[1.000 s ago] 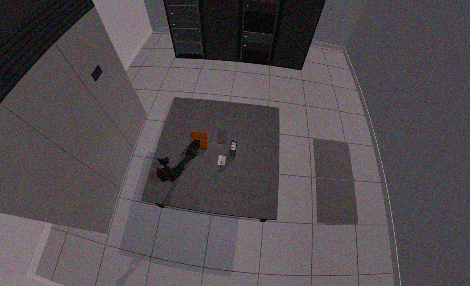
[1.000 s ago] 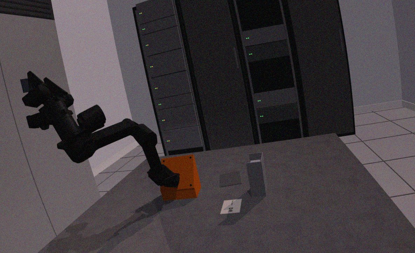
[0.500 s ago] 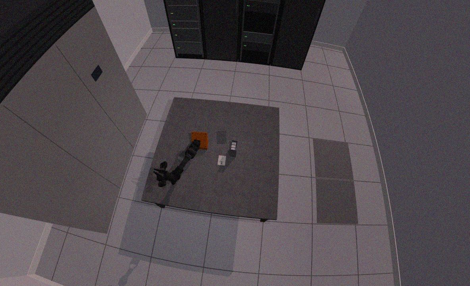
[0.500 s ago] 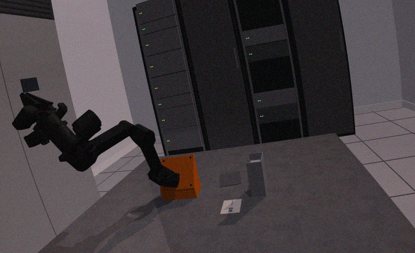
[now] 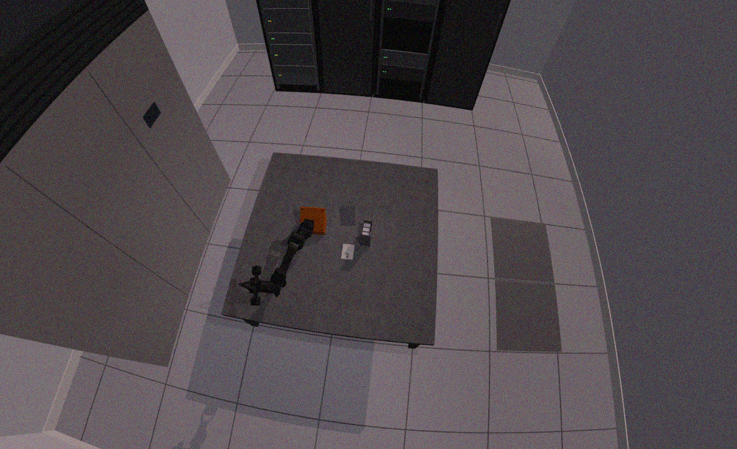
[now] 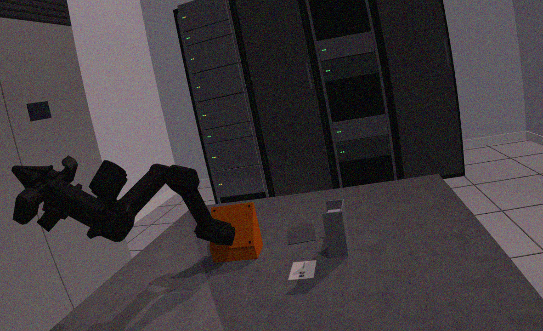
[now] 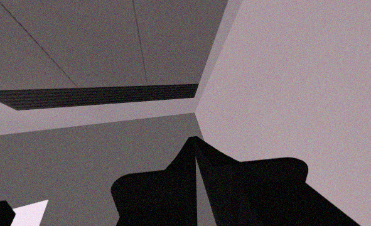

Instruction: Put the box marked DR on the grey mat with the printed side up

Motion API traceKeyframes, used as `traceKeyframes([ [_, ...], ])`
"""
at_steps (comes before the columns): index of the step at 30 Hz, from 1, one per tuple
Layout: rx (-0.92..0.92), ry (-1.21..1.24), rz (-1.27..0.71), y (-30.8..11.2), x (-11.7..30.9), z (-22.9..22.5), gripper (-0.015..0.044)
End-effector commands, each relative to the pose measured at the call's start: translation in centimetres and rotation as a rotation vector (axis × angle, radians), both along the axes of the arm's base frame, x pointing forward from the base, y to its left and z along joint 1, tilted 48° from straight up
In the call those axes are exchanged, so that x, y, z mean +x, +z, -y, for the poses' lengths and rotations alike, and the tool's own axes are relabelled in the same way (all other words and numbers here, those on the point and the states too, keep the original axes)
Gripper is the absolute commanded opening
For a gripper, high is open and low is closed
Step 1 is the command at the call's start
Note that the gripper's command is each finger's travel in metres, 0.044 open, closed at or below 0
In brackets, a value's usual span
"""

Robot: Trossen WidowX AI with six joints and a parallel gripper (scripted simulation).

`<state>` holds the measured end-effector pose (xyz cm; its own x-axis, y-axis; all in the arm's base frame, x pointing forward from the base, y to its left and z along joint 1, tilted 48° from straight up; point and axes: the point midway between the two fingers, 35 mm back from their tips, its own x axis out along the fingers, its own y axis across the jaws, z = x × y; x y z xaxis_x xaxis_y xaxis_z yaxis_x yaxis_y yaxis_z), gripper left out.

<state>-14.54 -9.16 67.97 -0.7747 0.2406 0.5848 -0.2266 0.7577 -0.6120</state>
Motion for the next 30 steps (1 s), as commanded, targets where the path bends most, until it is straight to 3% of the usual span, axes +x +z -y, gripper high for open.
traceKeyframes([
  [1, 0.116, 0.027, 0.032, -0.7, 0.1, 3.1, 0.0000],
  [15, 0.437, 0.131, 0.044, -2.7, 3.2, 10.4, 0.0000],
  [30, 0.784, 0.232, -0.035, -5.6, 9.1, 17.3, 0.0000],
])
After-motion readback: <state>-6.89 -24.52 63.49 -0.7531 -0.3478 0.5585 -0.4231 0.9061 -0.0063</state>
